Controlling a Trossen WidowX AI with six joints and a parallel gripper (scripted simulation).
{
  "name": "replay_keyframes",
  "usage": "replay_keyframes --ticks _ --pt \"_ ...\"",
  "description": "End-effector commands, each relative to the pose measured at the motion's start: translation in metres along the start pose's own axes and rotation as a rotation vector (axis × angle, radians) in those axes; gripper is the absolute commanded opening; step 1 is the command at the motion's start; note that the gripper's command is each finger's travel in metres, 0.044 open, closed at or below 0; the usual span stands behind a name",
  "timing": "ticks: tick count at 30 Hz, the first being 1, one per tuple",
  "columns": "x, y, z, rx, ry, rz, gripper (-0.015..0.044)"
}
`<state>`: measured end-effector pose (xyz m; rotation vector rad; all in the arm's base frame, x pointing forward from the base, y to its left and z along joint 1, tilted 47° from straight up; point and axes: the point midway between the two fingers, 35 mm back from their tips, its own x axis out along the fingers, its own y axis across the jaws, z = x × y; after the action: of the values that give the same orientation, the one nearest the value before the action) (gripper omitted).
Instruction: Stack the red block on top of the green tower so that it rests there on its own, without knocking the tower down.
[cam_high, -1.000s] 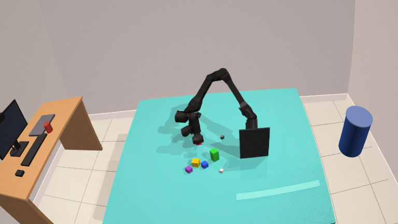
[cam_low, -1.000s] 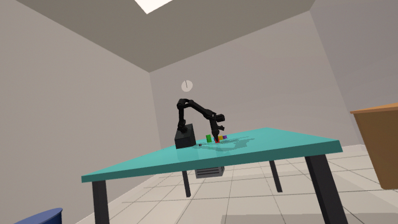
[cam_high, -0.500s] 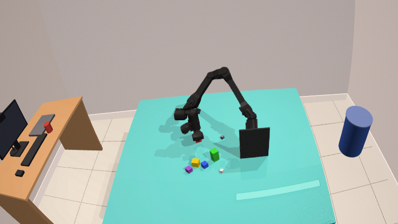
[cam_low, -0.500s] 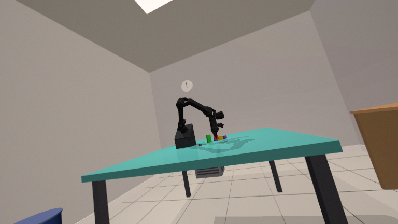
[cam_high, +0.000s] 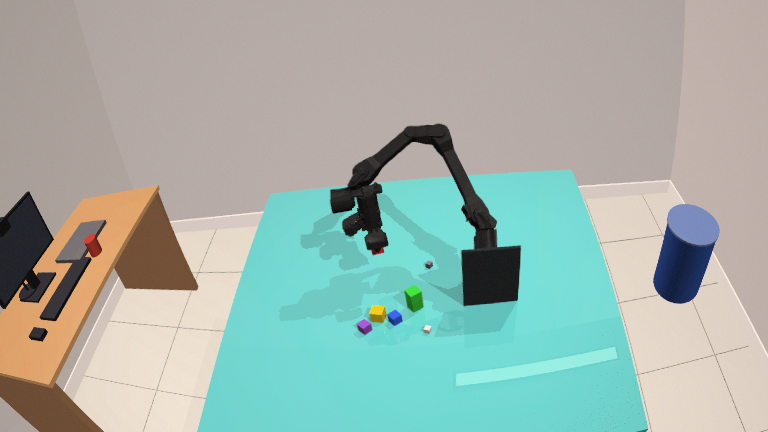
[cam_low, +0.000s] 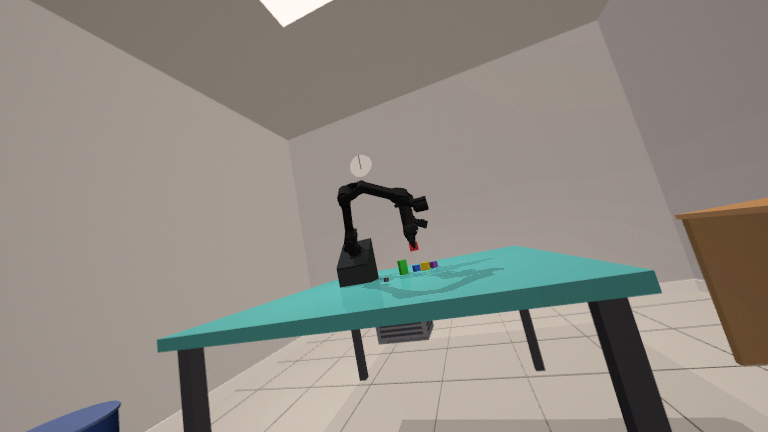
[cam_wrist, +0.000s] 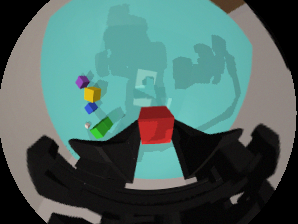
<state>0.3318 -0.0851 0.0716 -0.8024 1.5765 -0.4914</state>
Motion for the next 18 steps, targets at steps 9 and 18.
replay_keyframes --ticks 9,18 --pt "-0.009 0.02 -0.001 0.006 -0.002 0.013 0.0" --pt "-0.013 0.088 -0.017 -0.003 -0.007 0.032 0.0"
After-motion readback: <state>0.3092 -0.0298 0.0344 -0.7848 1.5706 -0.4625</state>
